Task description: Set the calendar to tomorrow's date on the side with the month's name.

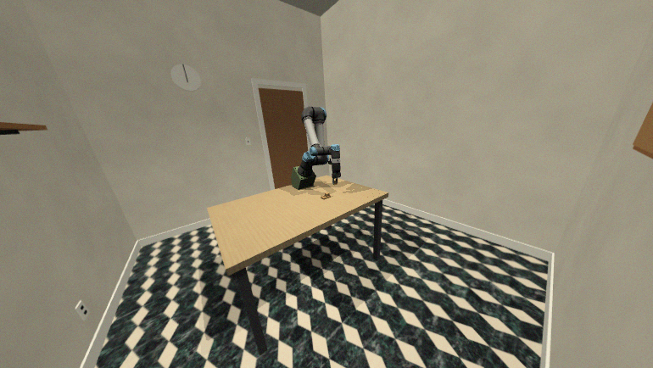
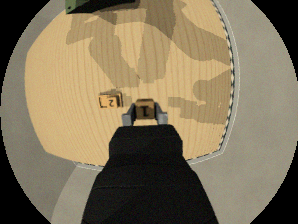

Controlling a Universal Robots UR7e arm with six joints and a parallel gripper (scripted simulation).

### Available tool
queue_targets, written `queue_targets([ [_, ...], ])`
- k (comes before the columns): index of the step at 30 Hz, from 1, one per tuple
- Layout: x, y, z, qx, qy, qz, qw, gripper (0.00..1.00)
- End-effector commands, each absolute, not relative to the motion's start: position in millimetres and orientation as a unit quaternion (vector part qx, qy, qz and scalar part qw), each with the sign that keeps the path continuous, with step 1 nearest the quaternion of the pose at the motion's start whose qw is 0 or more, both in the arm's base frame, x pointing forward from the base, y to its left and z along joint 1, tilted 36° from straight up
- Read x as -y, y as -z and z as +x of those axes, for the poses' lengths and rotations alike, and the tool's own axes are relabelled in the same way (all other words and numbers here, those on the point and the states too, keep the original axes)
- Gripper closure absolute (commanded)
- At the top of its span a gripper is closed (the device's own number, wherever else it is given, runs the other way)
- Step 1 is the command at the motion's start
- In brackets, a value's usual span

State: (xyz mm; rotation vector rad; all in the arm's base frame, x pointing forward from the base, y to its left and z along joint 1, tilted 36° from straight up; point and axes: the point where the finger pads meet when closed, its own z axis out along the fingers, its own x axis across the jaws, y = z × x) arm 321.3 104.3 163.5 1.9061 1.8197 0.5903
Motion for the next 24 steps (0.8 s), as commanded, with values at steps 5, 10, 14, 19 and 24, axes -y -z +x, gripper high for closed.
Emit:
queue_targets([
  [5,-103.5,-164.1,321.7,-0.664,-0.213,0.682,0.219,0.4],
  [10,-103.5,-164.1,321.7,-0.664,-0.213,0.682,0.219,0.4],
  [14,-103.5,-164.1,321.7,-0.664,-0.213,0.682,0.219,0.4],
  [19,-103.5,-163.5,322.2,-0.664,-0.213,0.682,0.219,0.4],
  [24,-103.4,-160.5,324.2,-0.664,-0.213,0.682,0.219,0.4],
])
